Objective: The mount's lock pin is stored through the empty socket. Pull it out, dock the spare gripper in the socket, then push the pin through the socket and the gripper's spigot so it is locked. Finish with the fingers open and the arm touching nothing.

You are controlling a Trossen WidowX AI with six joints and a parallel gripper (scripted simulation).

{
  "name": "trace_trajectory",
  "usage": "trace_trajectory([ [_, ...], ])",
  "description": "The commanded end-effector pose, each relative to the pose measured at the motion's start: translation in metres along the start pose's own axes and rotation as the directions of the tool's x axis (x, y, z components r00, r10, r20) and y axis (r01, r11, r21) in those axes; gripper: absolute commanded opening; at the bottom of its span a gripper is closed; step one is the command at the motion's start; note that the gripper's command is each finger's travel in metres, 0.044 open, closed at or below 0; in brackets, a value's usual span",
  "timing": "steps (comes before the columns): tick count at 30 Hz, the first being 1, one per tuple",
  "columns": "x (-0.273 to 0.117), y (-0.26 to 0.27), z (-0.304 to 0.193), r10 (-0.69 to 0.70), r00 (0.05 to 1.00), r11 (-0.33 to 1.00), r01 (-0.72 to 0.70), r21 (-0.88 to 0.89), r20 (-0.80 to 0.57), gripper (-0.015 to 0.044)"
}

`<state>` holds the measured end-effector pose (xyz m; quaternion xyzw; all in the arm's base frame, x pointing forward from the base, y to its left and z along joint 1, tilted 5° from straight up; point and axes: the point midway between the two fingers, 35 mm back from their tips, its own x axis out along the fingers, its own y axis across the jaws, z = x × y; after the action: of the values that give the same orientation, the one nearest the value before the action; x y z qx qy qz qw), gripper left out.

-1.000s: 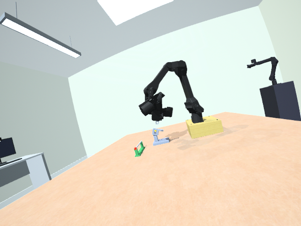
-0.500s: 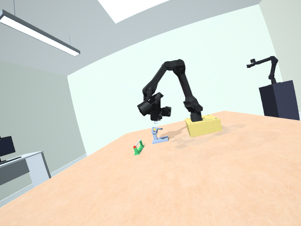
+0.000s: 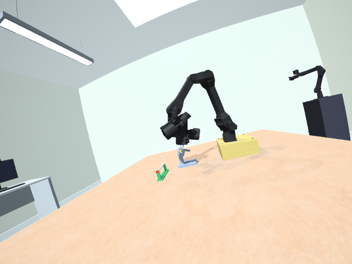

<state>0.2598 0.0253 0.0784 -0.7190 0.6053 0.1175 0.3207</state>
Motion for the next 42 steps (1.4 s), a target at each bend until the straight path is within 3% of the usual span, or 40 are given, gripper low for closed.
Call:
trace_trajectory([
  [1, 0.003, -0.002, 0.004, -0.011, 1.0, 1.0, 0.011, -0.007, -0.011, 0.0],
  [41, 0.021, -0.001, 0.032, -0.006, 1.0, 1.0, 0.006, -0.004, -0.008, 0.0],
  [42, 0.021, -0.001, 0.032, -0.006, 1.0, 1.0, 0.006, -0.004, -0.008, 0.0026],
])
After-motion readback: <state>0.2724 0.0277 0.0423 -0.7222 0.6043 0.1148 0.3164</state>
